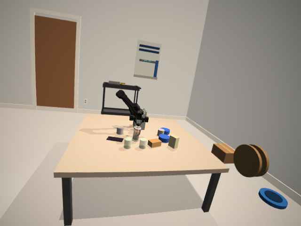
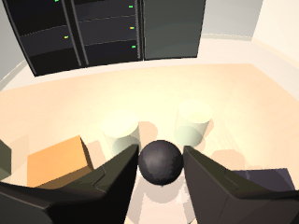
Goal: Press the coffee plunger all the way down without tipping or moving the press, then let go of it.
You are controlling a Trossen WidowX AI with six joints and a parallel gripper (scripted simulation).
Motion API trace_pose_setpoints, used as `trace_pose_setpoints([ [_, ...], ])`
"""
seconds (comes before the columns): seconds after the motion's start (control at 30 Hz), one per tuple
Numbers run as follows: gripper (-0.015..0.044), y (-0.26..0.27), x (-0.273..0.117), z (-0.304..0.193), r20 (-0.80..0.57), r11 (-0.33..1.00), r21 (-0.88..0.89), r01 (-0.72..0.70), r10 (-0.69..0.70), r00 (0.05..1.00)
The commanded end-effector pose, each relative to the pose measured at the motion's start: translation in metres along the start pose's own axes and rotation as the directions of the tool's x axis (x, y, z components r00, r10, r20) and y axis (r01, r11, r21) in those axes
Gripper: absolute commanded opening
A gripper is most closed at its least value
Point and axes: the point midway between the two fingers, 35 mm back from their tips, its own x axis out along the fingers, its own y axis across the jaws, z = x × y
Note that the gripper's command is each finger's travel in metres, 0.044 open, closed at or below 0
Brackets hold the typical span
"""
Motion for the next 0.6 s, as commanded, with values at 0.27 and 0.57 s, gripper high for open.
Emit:
trace_pose_setpoints([
  [0.27, 0.0118, 0.0005, 0.0034, -0.0055, -0.027, 1.000, -0.017, 0.007, -0.007, 1.000],
  [0.57, 0.0118, 0.0012, 0.0046, -0.0052, -0.027, 1.000, -0.017, 0.007, -0.007, 1.000],
])
